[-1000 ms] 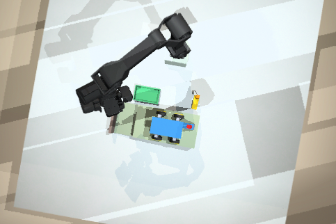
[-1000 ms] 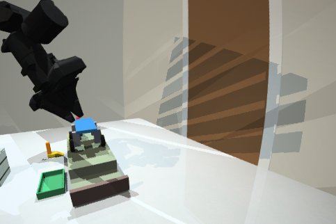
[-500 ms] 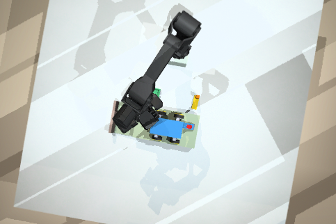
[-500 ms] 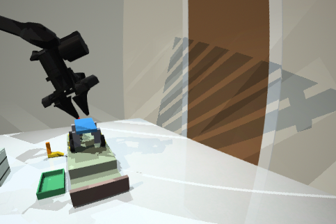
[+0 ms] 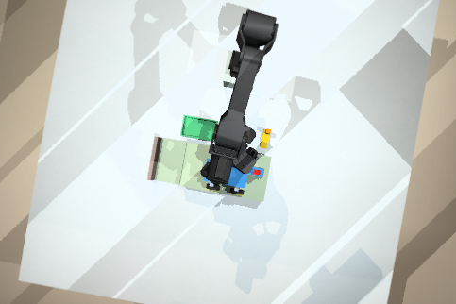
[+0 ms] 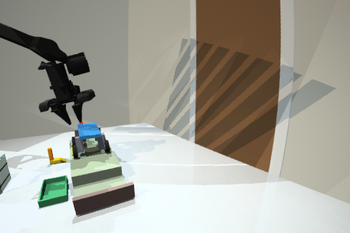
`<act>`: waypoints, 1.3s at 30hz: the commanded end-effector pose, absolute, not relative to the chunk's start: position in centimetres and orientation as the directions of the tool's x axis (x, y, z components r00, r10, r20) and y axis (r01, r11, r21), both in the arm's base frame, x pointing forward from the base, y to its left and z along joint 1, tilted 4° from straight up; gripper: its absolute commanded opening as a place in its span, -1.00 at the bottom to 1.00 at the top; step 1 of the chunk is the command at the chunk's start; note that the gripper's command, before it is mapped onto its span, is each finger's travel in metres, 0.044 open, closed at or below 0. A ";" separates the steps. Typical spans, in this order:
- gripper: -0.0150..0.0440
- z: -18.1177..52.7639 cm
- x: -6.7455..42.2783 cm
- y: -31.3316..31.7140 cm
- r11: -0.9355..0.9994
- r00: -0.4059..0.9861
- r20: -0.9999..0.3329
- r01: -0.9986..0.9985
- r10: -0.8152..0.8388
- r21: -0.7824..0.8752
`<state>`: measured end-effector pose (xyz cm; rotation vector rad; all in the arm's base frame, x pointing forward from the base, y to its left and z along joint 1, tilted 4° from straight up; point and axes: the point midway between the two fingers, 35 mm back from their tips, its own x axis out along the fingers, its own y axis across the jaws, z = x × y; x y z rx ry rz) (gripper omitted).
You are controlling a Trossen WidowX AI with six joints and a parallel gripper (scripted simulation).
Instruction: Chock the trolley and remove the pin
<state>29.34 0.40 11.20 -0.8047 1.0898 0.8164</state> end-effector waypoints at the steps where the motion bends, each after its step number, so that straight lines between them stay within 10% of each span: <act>1: 0.15 10.9 28.3 2.1 0.435 0.216 -0.965 -0.890 0.148 -0.133; 39: 0.15 2.9 18.5 12.5 0.048 -0.012 -0.998 -0.999 0.067 0.016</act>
